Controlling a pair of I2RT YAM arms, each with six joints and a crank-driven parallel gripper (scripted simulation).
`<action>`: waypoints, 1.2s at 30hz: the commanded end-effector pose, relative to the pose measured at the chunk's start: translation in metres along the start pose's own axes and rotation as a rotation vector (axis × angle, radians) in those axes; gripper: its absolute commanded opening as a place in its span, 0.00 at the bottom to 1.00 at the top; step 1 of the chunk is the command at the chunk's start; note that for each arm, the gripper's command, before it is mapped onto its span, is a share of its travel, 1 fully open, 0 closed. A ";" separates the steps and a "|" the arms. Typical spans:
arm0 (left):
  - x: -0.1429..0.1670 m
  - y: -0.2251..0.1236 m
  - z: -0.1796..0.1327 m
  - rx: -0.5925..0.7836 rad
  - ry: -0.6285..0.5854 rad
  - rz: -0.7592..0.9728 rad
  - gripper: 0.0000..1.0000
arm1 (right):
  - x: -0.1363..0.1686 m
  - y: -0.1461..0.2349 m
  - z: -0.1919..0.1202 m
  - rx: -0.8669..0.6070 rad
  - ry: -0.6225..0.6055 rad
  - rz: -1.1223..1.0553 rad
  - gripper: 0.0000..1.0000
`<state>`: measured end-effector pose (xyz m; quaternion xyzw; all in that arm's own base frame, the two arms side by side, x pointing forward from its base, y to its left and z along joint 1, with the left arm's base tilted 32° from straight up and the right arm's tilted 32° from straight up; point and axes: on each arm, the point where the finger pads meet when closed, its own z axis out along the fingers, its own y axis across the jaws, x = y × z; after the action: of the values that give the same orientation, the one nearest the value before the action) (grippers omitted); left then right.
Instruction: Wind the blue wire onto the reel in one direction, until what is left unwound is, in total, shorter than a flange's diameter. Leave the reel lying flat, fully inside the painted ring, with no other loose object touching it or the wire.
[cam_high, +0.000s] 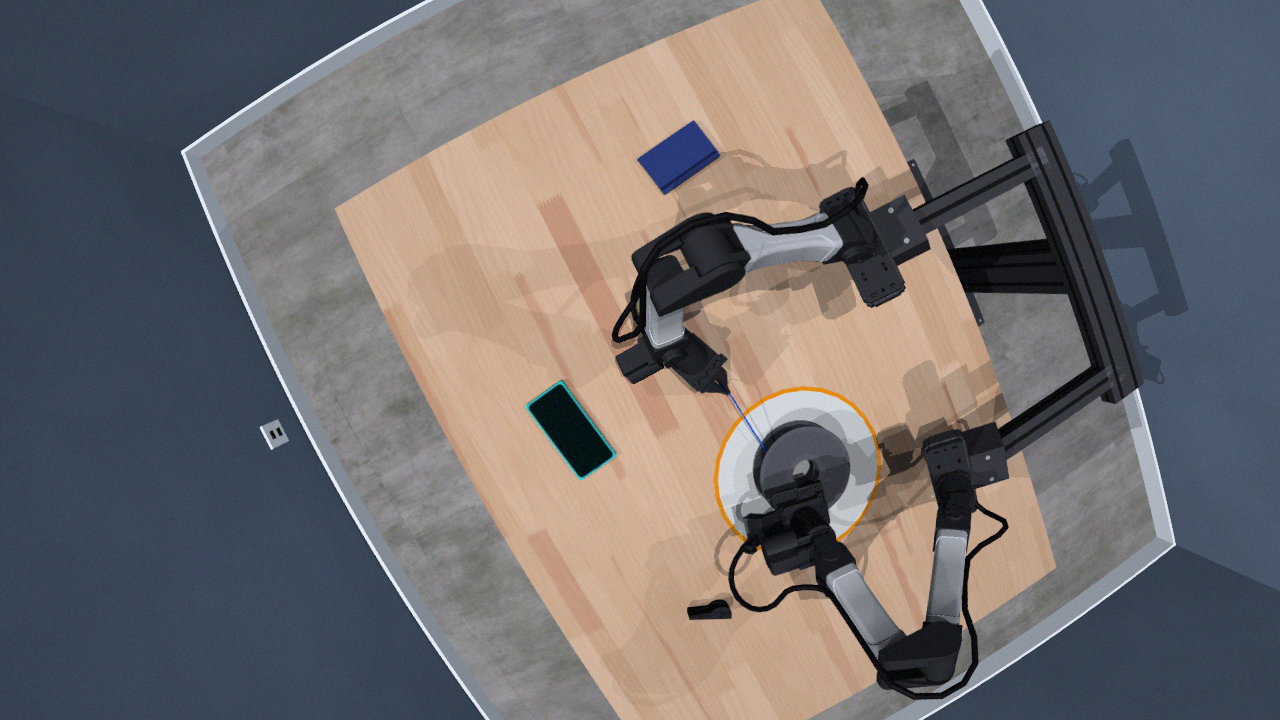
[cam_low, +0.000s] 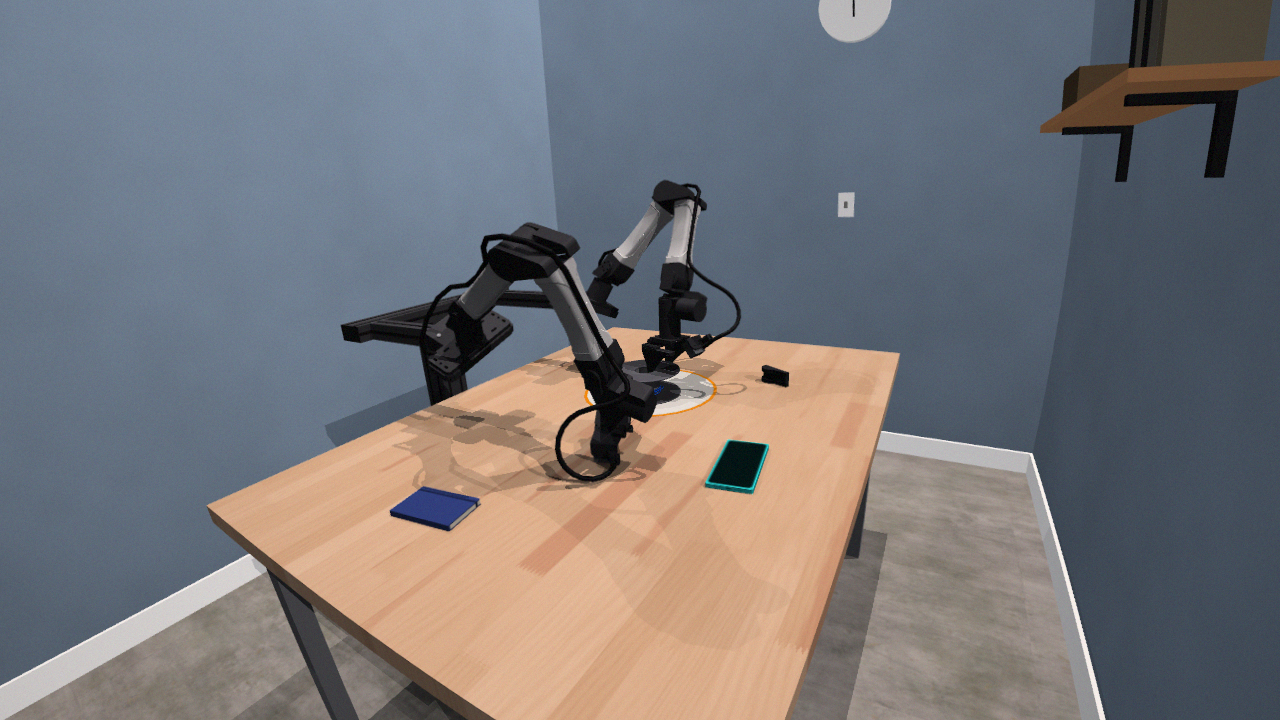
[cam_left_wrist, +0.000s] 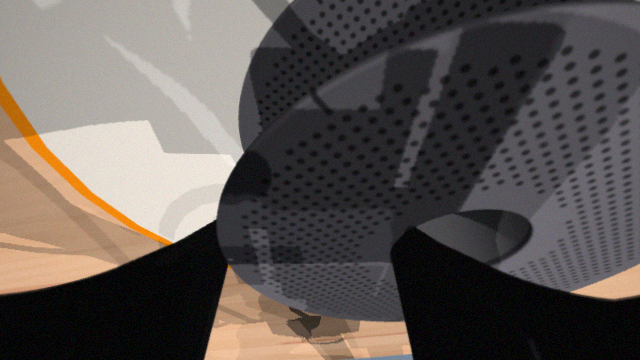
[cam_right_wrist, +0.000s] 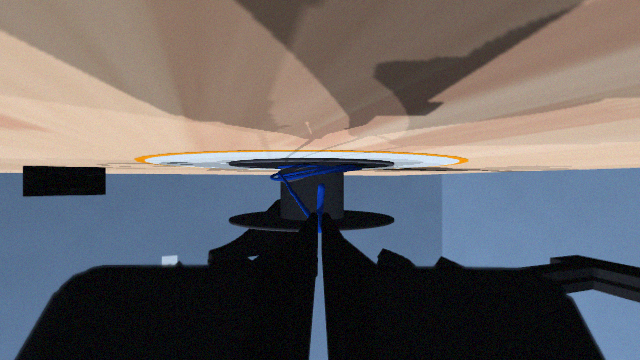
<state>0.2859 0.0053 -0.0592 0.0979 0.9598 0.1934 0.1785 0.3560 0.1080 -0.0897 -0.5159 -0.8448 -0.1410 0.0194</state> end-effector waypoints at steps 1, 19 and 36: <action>0.033 0.002 0.002 -0.019 -0.016 -0.346 0.70 | 0.001 0.004 0.045 -0.047 0.039 -0.043 0.00; 0.052 -0.045 0.004 -0.005 -0.020 -1.297 0.70 | 0.030 -0.003 0.070 0.082 0.139 -0.194 0.00; 0.044 -0.048 0.004 -0.019 -0.030 -1.373 0.97 | 0.011 -0.022 0.054 -0.021 0.153 -0.154 0.00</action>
<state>0.2309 -0.0246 -0.0979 -0.5145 0.8182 0.0355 0.2541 0.3352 0.1746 -0.0831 -0.3948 -0.8872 -0.2246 0.0808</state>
